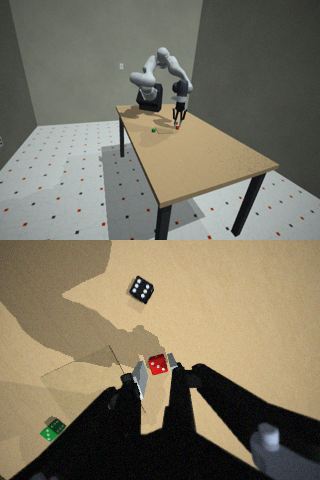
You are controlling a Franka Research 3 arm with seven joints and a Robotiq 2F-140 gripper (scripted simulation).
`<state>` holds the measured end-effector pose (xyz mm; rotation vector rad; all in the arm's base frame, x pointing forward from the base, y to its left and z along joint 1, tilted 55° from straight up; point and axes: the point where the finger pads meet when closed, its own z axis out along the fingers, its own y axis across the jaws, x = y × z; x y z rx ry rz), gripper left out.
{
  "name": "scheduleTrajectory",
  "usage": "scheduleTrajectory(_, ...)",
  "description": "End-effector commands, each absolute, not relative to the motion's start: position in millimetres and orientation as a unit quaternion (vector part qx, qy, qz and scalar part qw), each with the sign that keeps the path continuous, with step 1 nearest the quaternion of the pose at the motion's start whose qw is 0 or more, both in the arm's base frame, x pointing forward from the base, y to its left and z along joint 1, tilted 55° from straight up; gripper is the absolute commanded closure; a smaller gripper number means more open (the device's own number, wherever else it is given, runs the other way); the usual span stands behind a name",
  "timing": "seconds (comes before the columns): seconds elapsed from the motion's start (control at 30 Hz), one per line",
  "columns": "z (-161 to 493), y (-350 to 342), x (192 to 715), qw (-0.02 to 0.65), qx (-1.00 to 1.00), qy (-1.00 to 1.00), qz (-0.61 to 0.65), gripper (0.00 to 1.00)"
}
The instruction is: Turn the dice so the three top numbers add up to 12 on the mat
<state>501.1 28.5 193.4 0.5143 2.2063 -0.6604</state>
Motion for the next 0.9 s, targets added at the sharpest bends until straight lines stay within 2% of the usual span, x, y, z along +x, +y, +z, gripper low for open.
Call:
scheduleTrajectory(0.0,192,27,506,0.382,0.195,0.865,-0.259,0.75)
scheduleTrajectory(0.87,182,17,515,0.382,0.195,0.865,-0.259,0.75)
